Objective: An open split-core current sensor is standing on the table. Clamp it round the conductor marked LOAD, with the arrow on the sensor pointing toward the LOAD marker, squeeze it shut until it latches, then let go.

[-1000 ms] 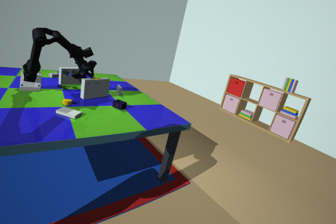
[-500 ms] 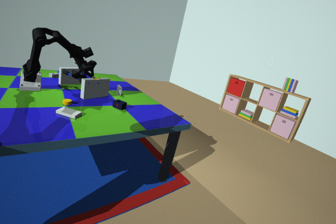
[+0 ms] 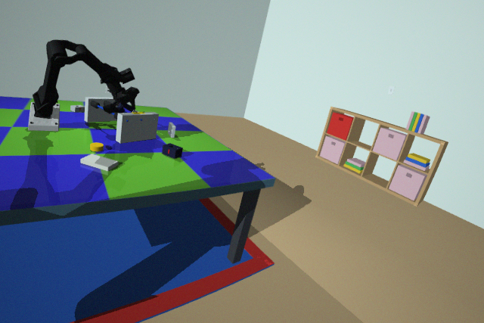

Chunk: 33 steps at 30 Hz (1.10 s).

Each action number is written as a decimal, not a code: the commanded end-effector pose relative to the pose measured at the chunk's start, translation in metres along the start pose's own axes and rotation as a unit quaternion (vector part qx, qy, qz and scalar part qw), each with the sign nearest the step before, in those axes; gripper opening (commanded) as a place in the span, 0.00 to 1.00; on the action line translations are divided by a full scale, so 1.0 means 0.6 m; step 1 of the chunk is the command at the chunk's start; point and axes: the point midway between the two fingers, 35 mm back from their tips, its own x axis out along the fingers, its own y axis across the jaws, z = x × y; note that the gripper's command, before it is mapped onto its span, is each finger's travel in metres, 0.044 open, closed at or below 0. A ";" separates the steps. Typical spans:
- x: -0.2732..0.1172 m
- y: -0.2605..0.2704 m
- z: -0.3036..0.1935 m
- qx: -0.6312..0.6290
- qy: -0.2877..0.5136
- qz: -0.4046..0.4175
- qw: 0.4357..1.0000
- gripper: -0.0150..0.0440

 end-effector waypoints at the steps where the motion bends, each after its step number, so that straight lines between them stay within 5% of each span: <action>1: -0.002 0.007 -0.001 0.002 0.000 0.008 1.000 0.25; 33: 0.000 0.002 -0.002 0.003 0.005 -0.022 1.000 0.25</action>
